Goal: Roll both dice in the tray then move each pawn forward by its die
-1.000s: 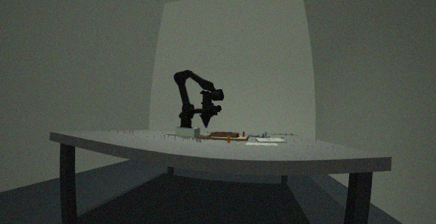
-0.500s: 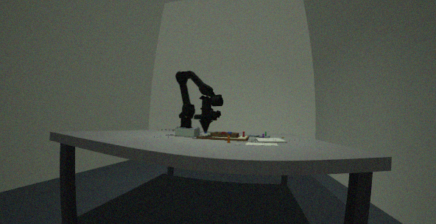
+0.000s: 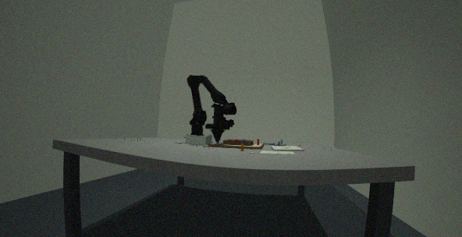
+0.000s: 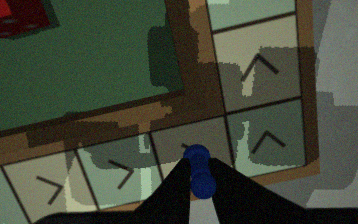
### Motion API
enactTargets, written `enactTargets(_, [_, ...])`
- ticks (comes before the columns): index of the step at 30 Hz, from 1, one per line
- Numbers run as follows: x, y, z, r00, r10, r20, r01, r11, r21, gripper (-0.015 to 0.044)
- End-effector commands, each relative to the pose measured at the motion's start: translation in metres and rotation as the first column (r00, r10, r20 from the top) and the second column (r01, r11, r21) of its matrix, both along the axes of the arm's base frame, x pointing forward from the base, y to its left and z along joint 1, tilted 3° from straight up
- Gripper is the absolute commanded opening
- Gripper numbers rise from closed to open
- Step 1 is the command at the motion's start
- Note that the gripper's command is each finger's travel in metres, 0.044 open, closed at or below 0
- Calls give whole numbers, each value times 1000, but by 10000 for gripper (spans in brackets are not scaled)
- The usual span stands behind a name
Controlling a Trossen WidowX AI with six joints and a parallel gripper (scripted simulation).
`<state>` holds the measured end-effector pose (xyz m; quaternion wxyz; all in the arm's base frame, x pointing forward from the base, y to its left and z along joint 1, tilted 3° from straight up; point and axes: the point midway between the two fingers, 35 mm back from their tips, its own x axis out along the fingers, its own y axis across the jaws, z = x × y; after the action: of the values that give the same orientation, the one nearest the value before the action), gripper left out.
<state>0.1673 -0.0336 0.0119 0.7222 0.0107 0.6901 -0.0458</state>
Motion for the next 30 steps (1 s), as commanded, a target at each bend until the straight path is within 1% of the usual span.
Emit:
enactTargets(1, [0, 0, 1, 1000, 0, 1, 0, 1000, 0, 131])
enactTargets(6, [1, 0, 3, 1000, 0, 1, 0, 1000, 0, 263])
enactTargets(10, [-1, 2, 48, 1000, 7, -1, -7, 1000, 4, 368])
enactTargets(13, [-2, 2, 50, 1000, 7, -1, -7, 1000, 4, 440])
enactTargets(18, [0, 7, 60, 1000, 23, -2, -23, 1000, 4, 440])
enactTargets(22, [3, 36, 88, 992, 123, -7, -123, 992, 3, 440])
enactTargets(27, [-5, 72, 124, 969, 248, -13, -248, 969, 1, 440])
enactTargets(30, [-7, 76, 129, 964, 264, -13, -264, 964, 1, 440])
